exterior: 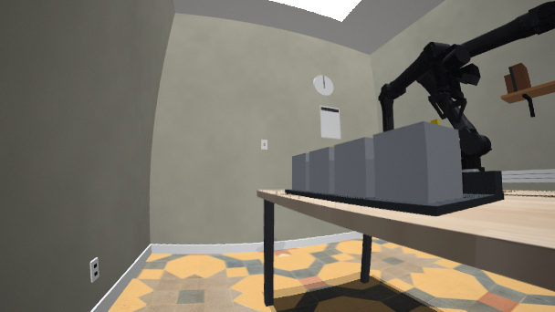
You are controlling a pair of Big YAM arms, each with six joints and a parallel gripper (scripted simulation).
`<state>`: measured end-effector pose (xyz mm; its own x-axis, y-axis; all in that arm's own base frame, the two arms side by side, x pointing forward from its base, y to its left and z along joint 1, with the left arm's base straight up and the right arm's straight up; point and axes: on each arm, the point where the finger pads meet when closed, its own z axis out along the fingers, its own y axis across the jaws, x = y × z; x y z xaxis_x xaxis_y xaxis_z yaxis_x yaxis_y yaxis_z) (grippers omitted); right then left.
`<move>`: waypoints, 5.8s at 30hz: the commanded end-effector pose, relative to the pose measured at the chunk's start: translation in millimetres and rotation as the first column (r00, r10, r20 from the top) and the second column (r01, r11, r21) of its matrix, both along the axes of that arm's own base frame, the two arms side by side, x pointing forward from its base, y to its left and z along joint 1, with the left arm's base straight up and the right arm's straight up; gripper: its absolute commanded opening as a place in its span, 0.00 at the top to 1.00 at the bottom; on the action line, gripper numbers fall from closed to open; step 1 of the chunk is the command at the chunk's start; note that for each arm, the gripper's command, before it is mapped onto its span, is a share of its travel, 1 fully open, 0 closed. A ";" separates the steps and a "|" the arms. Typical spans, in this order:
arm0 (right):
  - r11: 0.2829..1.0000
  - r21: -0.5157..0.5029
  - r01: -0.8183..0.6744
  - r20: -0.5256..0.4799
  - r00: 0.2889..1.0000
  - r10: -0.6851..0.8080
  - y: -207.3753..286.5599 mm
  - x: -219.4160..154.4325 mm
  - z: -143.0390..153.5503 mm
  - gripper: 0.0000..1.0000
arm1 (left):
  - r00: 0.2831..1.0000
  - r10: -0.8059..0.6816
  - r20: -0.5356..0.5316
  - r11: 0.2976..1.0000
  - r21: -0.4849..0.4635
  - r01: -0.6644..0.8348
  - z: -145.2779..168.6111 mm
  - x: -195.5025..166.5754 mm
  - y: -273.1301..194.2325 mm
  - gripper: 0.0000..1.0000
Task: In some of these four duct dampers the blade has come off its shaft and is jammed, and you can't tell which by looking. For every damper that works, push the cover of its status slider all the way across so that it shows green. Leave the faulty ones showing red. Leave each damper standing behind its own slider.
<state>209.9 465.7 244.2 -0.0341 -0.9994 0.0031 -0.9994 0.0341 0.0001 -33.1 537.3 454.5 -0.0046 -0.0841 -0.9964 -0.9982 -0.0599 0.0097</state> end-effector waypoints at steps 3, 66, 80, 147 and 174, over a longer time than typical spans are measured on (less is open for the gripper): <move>1.000 0.020 -0.006 0.009 1.000 0.006 3.5 2.3 8.0 0.00 | 1.000 -0.007 0.005 0.996 0.084 0.007 46.0 4.5 6.8 0.00; 0.972 0.110 0.207 0.044 0.976 -0.213 -35.2 89.6 10.9 0.00 | 0.946 -0.323 0.001 0.942 0.099 0.322 49.2 174.5 -26.0 0.00; 0.780 0.303 0.548 0.107 0.793 -0.599 -159.0 242.2 28.5 0.00 | 0.636 -0.772 0.002 0.631 0.130 0.765 67.1 415.6 -182.6 0.00; -0.023 0.999 0.041 0.041 -0.999 -0.014 -1014.0 -203.1 250.7 0.00 | 0.061 -0.996 0.060 -0.054 -0.995 0.086 -247.0 204.3 -780.0 0.00; 0.002 0.999 0.034 0.034 -0.999 0.034 -1010.3 -228.7 256.3 0.00 | 0.056 -0.996 0.068 -0.063 -0.994 0.091 -246.9 205.6 -781.9 0.64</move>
<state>-13.7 -551.4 479.2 -0.0087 0.0492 -0.9988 0.9996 -0.0269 -0.0100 171.4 -237.8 203.7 -0.9986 -0.0527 0.0012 -0.0527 0.9986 0.0012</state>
